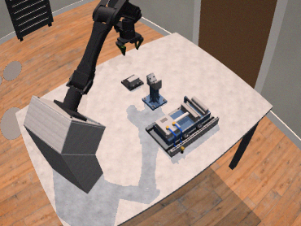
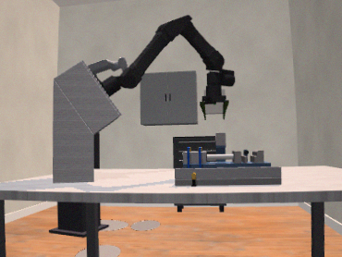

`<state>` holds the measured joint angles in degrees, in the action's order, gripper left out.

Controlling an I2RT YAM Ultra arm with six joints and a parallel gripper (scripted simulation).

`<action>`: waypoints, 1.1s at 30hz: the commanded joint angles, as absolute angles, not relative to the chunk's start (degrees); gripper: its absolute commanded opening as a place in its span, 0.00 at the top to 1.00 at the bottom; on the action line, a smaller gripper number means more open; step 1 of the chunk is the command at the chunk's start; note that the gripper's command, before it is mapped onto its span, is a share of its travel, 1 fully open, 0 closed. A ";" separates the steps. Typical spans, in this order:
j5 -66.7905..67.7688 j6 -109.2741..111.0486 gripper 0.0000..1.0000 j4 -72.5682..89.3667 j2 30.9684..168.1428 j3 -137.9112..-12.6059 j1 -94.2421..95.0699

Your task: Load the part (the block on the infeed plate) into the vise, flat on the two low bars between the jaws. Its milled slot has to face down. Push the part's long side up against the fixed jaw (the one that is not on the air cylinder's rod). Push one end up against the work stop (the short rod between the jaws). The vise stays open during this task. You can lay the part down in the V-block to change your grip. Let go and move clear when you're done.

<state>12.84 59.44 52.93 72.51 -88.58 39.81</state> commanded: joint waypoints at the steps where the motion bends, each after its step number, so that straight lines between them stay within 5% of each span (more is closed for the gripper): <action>1: 12.11 59.61 0.19 52.63 71.12 -90.37 39.69; 33: 11.47 60.23 0.19 50.14 73.82 -88.01 38.49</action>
<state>12.36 59.79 51.42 73.71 -88.16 39.18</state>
